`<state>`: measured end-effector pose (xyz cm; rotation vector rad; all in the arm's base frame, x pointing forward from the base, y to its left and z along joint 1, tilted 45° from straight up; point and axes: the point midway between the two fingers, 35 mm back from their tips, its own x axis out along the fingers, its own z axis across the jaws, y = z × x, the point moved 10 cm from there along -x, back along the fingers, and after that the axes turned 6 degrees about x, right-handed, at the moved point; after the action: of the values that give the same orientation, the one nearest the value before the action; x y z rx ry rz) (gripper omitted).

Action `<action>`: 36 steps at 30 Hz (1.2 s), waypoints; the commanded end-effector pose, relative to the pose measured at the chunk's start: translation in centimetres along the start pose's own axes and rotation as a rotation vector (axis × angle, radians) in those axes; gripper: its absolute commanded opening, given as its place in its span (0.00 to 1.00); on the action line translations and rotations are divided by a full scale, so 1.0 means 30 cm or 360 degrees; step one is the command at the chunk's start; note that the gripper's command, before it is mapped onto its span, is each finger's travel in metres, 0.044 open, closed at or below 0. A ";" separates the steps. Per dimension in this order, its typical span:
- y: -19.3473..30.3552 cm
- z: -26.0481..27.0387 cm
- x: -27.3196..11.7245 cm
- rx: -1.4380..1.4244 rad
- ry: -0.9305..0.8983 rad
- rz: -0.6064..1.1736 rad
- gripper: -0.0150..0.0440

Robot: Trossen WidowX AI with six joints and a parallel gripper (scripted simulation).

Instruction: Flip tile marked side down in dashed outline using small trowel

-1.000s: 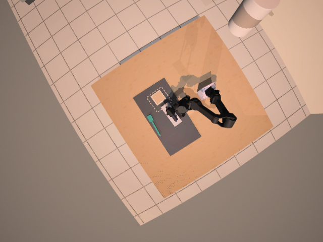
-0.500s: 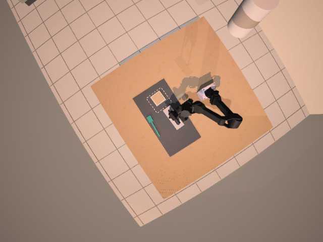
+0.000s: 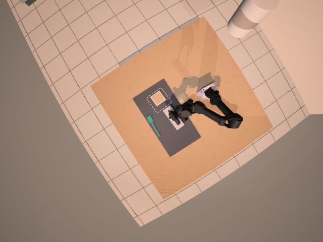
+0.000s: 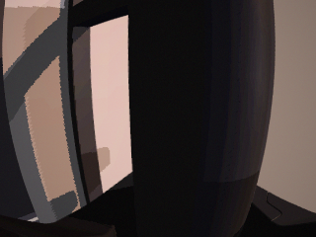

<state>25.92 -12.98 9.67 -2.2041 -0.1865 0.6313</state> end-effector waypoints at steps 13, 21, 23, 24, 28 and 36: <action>0.001 -0.002 -0.002 0.0011 0.0009 0.0010 0.25; -0.002 -0.001 0.002 -0.0006 0.0000 -0.0007 0.25; -0.017 -0.010 0.017 -0.0052 0.0000 -0.0059 0.25; -0.028 -0.017 0.029 -0.0087 0.0000 -0.0100 0.25; -0.076 -0.039 0.075 -0.0226 -0.0004 -0.0263 0.25; -0.182 -0.065 0.159 -0.0503 -0.0025 -0.0594 0.25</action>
<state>30.13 -10.02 11.97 -2.3413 -0.5940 0.4929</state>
